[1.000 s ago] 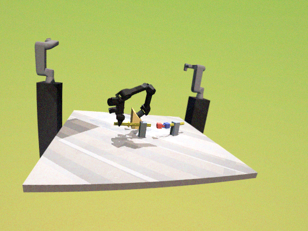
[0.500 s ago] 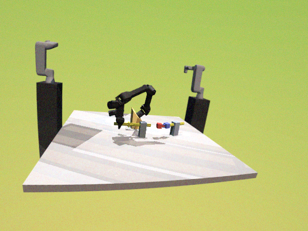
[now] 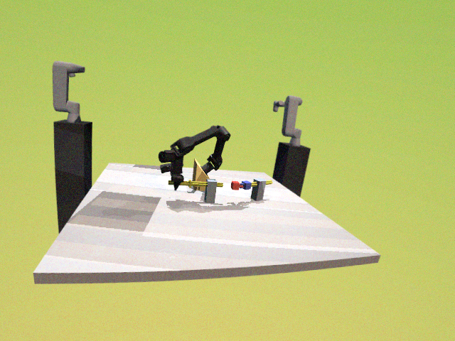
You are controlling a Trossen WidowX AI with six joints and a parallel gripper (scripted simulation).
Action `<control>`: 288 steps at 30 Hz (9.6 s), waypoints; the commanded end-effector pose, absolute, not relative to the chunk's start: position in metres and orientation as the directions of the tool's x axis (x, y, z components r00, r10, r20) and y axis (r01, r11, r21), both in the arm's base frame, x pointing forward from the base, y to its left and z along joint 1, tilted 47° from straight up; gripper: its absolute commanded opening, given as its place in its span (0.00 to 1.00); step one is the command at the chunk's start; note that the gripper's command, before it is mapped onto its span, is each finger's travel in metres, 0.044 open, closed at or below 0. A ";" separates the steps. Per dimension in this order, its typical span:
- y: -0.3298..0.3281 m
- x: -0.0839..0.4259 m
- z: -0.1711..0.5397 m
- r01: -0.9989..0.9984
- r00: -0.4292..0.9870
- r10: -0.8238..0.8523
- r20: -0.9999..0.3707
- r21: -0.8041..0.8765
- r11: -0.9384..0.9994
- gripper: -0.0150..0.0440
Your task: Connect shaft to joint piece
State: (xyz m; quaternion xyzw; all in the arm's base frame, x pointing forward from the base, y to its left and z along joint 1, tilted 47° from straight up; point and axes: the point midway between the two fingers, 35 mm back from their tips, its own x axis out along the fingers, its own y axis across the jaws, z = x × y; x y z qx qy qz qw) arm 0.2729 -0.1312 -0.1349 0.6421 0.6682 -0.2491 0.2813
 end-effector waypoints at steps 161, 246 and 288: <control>-0.131 0.273 -0.135 0.998 -0.014 0.718 -0.695 0.030 0.049 0.37; -0.131 0.273 -0.135 0.998 -0.015 0.718 -0.695 0.030 0.049 0.37; -0.119 0.273 -0.123 0.999 0.013 0.721 -0.693 0.047 0.027 0.25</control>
